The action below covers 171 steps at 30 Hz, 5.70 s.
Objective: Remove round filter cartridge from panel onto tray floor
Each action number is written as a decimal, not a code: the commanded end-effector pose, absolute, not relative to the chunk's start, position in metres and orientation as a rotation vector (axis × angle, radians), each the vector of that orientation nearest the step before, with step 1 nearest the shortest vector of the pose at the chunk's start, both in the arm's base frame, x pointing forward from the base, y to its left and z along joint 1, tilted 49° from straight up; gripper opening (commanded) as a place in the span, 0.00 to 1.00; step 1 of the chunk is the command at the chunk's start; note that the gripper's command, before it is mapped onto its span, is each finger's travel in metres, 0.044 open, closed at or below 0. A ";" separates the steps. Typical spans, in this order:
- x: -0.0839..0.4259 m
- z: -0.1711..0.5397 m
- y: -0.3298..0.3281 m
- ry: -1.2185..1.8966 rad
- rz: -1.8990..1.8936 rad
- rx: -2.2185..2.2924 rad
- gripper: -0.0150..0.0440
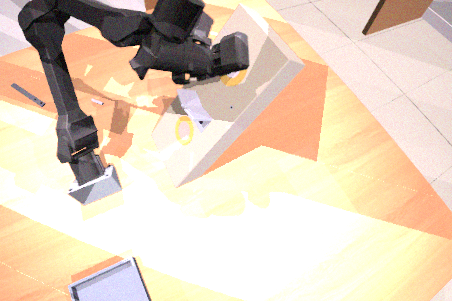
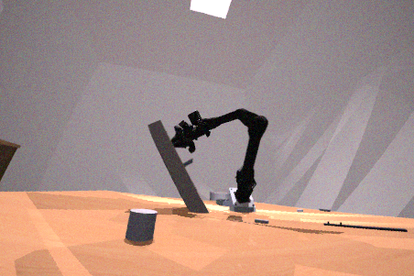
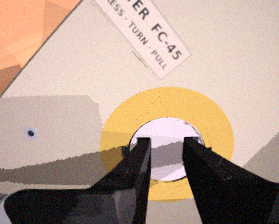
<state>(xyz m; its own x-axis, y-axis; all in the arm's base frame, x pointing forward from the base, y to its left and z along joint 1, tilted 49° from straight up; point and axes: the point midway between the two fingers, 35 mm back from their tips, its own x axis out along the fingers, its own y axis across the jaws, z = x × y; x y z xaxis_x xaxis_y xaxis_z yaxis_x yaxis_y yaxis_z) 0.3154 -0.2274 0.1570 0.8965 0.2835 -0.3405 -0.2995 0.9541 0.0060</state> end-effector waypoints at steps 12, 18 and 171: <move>0.325 0.153 -0.224 0.365 0.308 -0.055 0.25; 0.325 0.153 -0.224 0.365 0.308 -0.055 0.25; 0.223 0.143 -0.200 0.891 0.303 0.829 0.77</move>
<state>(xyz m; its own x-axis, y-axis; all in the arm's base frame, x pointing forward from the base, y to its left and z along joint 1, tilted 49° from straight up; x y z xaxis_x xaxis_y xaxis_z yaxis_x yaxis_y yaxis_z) 0.2214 -0.2039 0.1471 0.6219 0.5485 -0.5589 0.0804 0.6652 0.7423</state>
